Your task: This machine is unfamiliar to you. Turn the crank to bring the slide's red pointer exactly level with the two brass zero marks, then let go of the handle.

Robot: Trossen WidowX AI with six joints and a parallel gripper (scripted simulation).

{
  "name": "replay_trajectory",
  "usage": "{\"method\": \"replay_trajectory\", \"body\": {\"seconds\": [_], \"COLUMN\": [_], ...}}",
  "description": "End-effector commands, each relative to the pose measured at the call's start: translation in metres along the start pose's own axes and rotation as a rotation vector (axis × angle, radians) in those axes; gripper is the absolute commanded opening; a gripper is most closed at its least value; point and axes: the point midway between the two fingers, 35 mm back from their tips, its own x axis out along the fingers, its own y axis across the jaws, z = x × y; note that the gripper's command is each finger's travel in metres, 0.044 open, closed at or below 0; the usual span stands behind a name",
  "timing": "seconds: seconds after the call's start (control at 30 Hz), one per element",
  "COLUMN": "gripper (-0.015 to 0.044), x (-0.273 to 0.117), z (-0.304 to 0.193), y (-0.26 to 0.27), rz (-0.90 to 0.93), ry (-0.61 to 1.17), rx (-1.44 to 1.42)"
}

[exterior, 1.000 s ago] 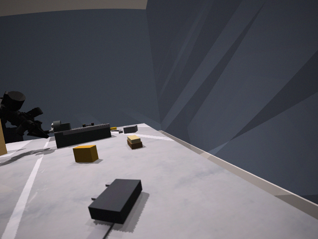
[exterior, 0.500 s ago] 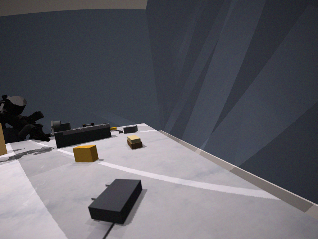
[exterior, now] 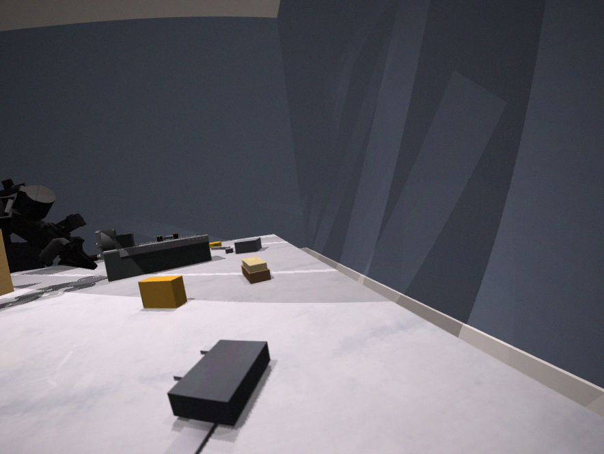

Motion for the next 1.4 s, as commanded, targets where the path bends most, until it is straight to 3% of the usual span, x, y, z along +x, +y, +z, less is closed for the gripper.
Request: {"method": "replay_trajectory", "body": {"seconds": [0.0, 1.37], "gripper": [0.0, 0.0], "x": [-0.001, -0.032], "z": [0.001, 0.032], "y": [0.007, 0.025], "rz": [0.002, 0.004], "ry": [0.0, -0.002], "rx": [0.001, 0.003]}}
